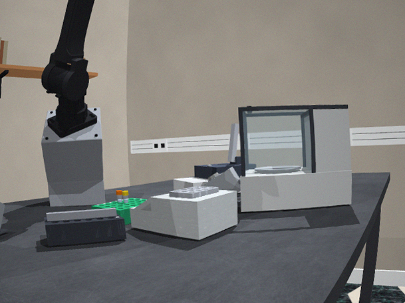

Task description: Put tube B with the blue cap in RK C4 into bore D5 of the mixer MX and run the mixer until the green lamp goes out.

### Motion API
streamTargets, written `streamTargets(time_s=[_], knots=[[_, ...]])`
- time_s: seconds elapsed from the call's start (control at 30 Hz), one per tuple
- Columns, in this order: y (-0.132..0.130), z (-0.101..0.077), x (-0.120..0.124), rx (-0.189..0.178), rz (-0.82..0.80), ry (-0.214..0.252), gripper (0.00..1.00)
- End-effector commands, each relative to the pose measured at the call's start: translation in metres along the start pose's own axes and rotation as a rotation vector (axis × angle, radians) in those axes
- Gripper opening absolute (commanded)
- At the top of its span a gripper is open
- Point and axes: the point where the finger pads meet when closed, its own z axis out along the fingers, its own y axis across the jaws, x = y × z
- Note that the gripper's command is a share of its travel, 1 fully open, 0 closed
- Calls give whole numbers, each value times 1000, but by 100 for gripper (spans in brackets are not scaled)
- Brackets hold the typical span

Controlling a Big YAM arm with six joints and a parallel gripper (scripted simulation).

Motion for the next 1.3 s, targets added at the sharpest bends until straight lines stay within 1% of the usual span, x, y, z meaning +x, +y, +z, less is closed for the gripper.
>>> streamTargets(time_s=[0.0,0.4,0.43,0.53,0.6,0.63,0.73,0.8,0.87,0.97,1.27], knots=[[-8,6,7,-2,23,24,36],[-6,7,5,-2,18,20,36],[-9,4,7,-1,21,23,36],[-3,-26,-14,13,-12,-41,36],[-3,-26,-14,13,-12,-41,36],[3,-30,-20,9,-26,-49,36],[-2,-38,-21,17,-18,-55,36],[-4,-37,-20,15,-14,-45,36],[-3,-42,-20,16,-16,-49,36],[4,-35,-20,3,-28,-36,36],[4,-35,-20,4,-29,-37,36]])
